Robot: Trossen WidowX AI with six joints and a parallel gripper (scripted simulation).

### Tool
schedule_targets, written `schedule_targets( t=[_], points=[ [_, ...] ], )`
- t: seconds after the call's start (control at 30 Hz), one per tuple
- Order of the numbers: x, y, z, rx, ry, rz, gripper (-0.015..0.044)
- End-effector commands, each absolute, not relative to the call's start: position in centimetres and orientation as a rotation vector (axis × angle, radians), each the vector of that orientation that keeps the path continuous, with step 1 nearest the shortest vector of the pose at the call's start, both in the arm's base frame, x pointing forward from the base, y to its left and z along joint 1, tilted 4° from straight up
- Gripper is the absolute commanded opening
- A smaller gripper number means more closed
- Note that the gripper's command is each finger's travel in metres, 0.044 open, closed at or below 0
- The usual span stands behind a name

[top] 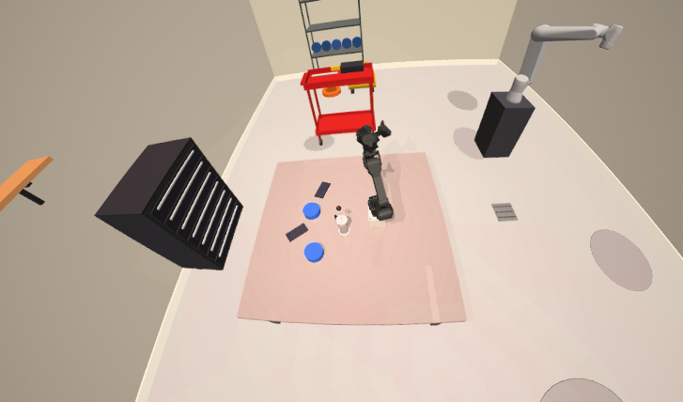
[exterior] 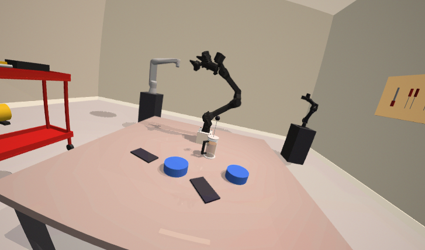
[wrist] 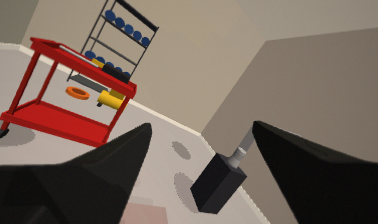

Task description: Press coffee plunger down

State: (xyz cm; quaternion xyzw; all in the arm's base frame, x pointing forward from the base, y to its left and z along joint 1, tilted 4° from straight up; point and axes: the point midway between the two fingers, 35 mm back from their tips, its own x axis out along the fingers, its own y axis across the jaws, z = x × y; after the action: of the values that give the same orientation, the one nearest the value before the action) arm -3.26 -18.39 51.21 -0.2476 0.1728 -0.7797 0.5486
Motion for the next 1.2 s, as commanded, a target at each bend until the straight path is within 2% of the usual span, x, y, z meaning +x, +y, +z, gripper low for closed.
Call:
schedule_targets(
  t=[0.0, 0.13, 0.33, 0.67, 0.87, 1.03, 1.17],
  points=[
    [-3.1, -18.4, 51.1, -0.585, 0.406, -1.835, 0.0426],
    [-0.3, -18.8, 49.5, -0.554, 0.366, -1.673, 0.044],
    [6.9, -17.7, 45.1, -0.455, 0.29, -1.246, 0.044],
    [15.4, -9.6, 37.3, -0.27, 0.273, -0.541, 0.044],
    [16.7, -2.7, 32.5, -0.161, 0.332, -0.124, 0.044],
    [15.7, 2.8, 28.6, -0.076, 0.422, 0.2, 0.044],
    [15.1, 4.2, 27.4, -0.054, 0.456, 0.291, 0.044]
  ],
)
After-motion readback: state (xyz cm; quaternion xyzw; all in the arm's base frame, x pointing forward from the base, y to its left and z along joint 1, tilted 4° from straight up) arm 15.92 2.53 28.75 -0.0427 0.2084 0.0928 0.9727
